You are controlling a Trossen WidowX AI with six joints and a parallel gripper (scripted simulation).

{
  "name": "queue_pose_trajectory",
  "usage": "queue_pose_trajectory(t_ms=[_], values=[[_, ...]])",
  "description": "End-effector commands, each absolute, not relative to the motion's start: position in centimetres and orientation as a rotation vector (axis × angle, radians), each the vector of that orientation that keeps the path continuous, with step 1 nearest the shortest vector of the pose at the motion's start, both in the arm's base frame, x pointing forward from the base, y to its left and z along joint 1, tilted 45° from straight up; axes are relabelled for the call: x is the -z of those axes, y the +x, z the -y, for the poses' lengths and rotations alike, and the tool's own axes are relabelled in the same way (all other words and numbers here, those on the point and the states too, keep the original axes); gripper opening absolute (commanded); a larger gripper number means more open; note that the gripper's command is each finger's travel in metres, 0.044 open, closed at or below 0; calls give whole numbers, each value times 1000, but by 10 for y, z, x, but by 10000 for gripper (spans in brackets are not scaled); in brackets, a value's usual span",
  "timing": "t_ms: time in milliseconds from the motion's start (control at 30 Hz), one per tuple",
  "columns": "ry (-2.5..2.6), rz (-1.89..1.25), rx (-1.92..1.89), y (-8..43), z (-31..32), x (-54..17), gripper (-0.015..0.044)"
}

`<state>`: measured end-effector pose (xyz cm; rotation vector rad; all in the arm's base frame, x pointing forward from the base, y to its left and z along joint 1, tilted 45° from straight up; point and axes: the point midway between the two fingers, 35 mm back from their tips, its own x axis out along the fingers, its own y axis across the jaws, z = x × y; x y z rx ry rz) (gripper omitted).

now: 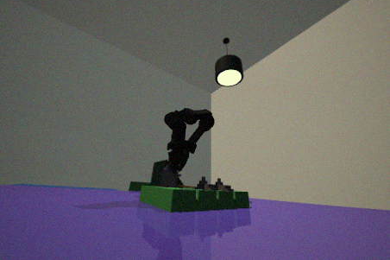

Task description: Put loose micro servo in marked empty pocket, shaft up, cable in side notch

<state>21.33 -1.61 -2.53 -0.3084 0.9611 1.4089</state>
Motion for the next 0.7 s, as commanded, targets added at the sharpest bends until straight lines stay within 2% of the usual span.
queue_pose_trajectory(t_ms=[0, 100, 667], values=[[-303, -960, -1406, 213, 15, 26, 65], [-304, -961, -1406, 214, 19, 22, 0], [-303, -962, -1406, 210, 32, -2, 0]])
